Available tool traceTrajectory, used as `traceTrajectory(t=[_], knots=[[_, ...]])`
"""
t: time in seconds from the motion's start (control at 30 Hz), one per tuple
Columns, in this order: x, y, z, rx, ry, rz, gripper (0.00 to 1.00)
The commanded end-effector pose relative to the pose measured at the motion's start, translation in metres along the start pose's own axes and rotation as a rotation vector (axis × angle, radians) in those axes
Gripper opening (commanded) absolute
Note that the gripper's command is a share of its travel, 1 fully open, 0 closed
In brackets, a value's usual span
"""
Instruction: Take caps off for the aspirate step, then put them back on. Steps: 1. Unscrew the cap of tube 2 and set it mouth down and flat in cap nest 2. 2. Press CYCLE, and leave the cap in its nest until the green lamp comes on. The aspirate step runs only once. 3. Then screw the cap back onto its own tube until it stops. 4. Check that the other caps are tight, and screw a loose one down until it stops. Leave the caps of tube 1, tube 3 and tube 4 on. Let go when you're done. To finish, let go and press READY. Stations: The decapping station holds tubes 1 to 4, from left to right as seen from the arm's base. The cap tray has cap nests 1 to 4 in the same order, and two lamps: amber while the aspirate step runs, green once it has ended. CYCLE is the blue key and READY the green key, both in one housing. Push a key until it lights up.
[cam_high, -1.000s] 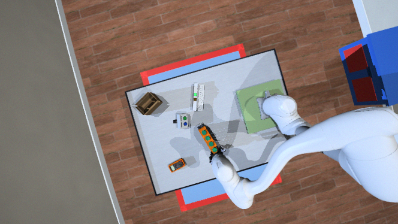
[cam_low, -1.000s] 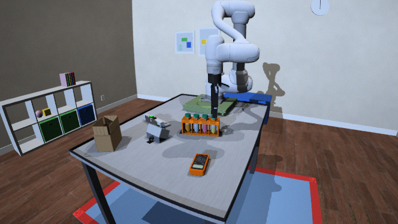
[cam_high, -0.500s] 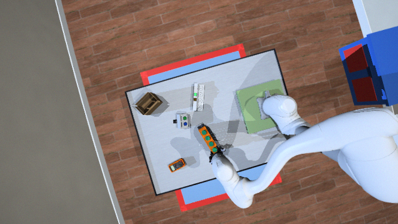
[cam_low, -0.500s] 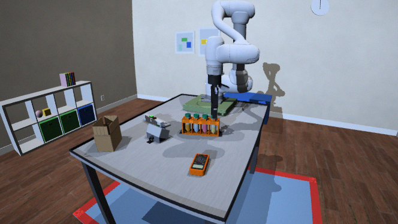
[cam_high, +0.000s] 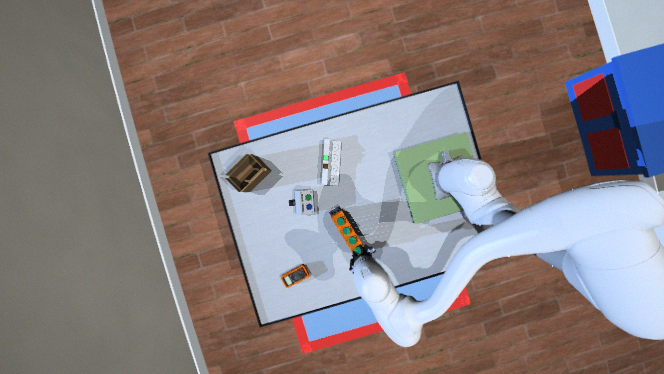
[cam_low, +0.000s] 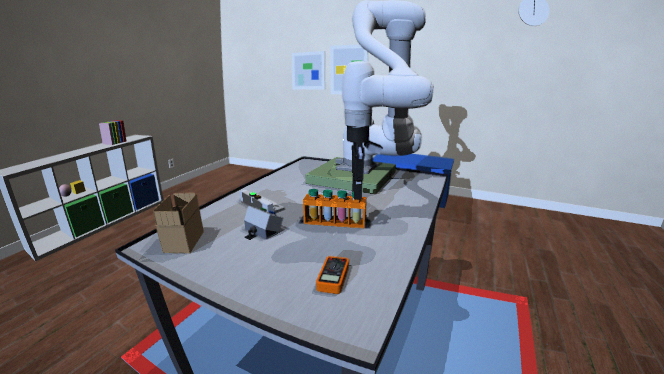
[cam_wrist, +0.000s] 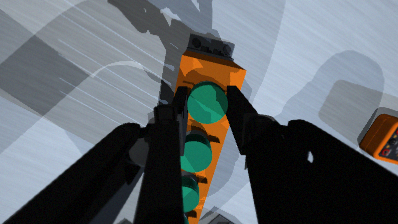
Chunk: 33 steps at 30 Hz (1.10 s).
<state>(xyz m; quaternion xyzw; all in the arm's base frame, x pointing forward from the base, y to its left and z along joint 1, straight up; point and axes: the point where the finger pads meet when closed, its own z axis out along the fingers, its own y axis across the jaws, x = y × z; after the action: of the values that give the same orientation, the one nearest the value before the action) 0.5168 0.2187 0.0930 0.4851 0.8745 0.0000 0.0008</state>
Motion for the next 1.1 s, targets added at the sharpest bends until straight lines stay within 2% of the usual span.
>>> traceTrajectory(t=[0.0,0.37,1.07], knots=[[-0.0002,0.0000,0.0011,0.000,0.001,0.000,0.30],[-0.0002,0.0000,0.0011,0.000,0.001,0.000,0.30],[0.0000,-0.0005,0.0016,0.001,0.001,0.384,0.30]])
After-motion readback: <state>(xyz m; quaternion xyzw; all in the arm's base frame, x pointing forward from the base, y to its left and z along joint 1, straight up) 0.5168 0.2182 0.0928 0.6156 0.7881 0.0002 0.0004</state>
